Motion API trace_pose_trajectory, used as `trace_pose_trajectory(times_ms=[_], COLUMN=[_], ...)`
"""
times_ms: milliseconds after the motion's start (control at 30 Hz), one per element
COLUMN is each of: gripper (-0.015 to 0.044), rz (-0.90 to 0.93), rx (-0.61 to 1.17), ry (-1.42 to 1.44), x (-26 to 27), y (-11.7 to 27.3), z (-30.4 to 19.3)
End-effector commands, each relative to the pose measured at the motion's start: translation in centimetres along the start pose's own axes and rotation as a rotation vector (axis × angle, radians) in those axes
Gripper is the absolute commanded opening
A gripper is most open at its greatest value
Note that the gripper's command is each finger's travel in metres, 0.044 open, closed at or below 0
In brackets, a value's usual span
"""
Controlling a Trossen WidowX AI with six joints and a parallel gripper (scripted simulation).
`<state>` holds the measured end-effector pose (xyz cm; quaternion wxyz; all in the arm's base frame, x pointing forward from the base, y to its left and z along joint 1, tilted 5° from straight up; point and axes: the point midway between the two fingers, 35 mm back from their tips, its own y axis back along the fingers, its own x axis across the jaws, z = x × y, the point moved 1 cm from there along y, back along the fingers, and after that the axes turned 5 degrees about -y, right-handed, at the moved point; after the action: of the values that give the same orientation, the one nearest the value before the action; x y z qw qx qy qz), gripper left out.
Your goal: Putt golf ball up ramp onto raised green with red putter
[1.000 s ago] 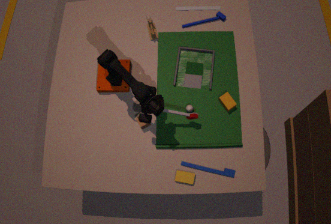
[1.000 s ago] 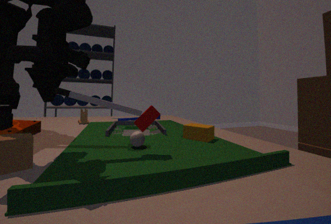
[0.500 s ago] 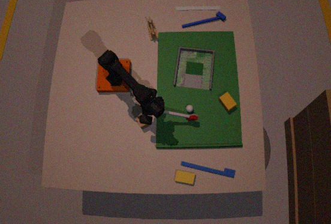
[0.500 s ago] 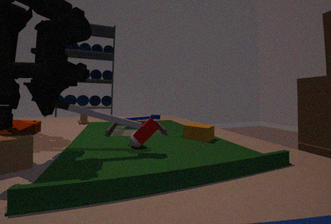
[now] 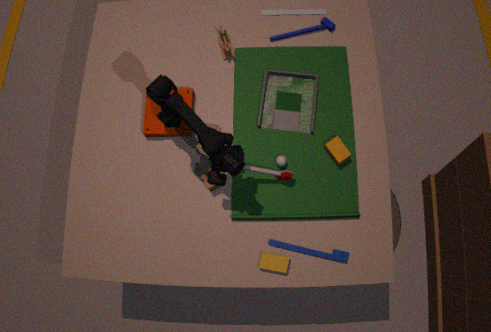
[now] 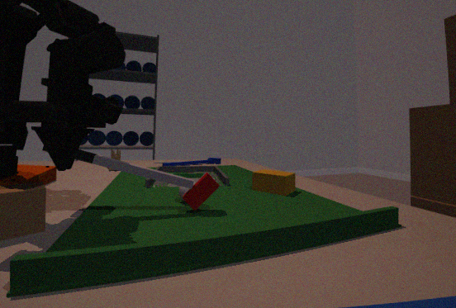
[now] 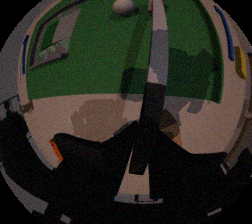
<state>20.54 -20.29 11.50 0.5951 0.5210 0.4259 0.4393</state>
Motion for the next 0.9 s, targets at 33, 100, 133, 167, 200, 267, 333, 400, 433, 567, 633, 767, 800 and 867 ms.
trace_pose_trajectory(times_ms=[33,100,133,167,200,267,333,400,433,567,633,767,800,867], gripper=[0.0000,0.0000,0.0000,0.0000,0.0000,0.0000,0.0000,0.0000,0.0000,0.0000,0.0000,0.0000,0.0000,0.0000], rz=[-0.001,-0.001,-0.001,-0.001,-0.001,-0.001,-0.002,-0.004,-0.005,-0.005,-0.005,0.001,0.001,0.001], rx=[-0.001,-0.001,-0.001,-0.001,-0.001,-0.001,-0.001,-0.002,-0.002,-0.002,-0.002,0.004,0.004,0.004], ry=[0.000,0.000,0.000,0.000,0.000,-0.001,-0.002,-0.003,-0.004,-0.004,-0.004,-0.008,-0.008,-0.008], x=[0.0,0.0,0.0,0.0,-0.1,-0.5,-1.3,-2.2,-2.6,-3.0,-3.0,-2.8,-2.8,-1.8], y=[0.1,0.1,0.1,0.1,0.0,0.0,-0.1,-0.2,-0.2,-0.3,-0.3,-0.4,-0.4,-0.4], z=[0.0,0.0,0.0,0.0,0.0,0.1,0.2,0.2,0.3,0.3,0.3,0.1,0.1,0.3])
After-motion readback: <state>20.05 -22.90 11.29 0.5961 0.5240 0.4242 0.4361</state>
